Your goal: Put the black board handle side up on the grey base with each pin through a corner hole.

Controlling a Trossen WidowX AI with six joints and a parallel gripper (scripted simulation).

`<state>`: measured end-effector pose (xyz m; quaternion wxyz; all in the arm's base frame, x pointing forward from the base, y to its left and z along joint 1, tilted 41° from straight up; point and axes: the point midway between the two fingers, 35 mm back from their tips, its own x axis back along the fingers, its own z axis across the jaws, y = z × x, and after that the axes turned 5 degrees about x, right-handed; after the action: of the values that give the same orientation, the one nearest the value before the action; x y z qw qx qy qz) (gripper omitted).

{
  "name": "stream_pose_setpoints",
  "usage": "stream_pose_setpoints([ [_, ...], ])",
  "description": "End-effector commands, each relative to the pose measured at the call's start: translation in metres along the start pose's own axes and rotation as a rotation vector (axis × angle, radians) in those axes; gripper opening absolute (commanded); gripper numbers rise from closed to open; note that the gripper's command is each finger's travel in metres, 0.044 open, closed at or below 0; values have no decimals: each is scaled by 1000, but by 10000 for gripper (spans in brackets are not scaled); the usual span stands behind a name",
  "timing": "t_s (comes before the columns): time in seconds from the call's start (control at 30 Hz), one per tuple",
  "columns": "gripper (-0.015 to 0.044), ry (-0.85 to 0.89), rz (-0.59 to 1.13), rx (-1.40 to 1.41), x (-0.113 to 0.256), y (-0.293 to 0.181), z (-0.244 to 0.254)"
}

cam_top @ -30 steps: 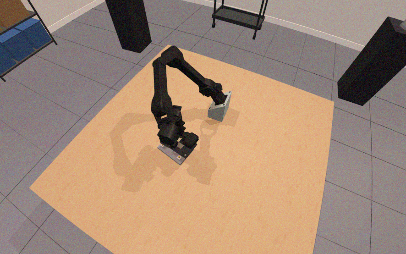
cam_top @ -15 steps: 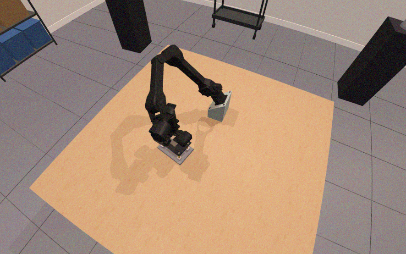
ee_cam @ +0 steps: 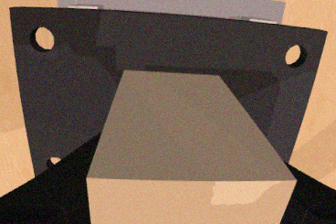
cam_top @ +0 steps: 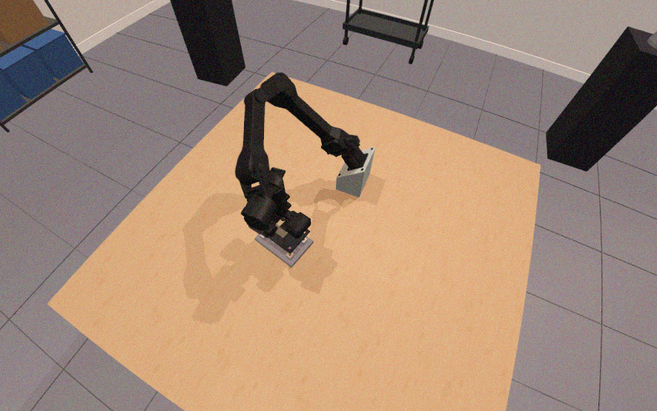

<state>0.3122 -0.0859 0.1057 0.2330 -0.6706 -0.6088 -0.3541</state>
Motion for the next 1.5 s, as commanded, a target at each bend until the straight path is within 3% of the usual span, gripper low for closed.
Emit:
stream_pose_setpoints([
  [0.0, 0, 0, 1, 4, -4, 0, -2],
  [0.73, 0, -1, 0, 9, -29, 0, -4],
  [1.47, 0, 1, -2, 6, -31, 1, -4],
])
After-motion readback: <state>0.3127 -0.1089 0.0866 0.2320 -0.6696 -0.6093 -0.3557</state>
